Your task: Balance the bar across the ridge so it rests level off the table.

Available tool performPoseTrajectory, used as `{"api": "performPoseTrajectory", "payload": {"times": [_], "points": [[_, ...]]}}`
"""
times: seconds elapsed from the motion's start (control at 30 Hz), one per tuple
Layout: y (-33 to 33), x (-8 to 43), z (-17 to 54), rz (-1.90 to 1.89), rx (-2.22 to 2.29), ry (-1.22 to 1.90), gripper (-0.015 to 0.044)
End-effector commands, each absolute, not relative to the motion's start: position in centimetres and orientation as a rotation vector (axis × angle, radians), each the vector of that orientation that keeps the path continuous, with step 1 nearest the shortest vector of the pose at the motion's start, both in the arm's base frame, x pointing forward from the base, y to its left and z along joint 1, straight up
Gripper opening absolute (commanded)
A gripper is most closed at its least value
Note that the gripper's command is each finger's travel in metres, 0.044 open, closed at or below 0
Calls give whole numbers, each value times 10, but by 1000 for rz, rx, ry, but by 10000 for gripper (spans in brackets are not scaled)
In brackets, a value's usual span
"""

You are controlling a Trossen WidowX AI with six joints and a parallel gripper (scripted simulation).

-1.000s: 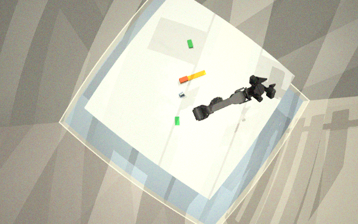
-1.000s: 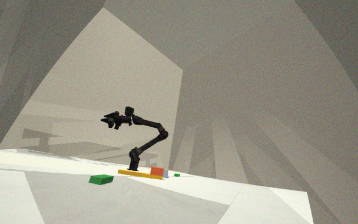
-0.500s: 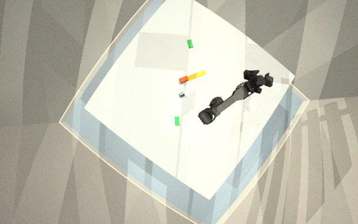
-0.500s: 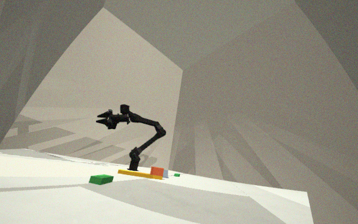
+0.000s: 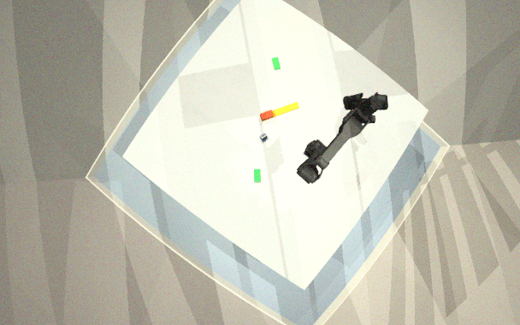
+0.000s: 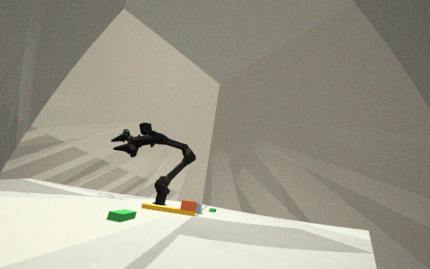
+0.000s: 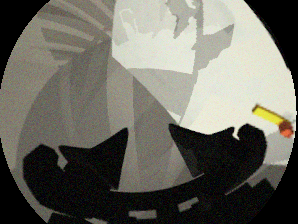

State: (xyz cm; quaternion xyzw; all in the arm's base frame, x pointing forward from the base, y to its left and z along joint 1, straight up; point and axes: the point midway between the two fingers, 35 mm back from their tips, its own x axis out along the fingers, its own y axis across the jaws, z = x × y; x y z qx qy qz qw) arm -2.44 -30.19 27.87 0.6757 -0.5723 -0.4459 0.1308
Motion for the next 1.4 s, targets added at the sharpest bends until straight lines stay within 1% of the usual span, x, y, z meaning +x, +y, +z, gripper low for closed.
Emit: {"api": "performPoseTrajectory", "payload": {"times": [0.0, 0.7, 1.37], "points": [[-305, -6, 274, -1328, 2008, -1558, 315], [-296, 88, 240, -1461, 2171, -991, 315], [-255, 168, 209, -1557, 2181, -412, 315]]}}
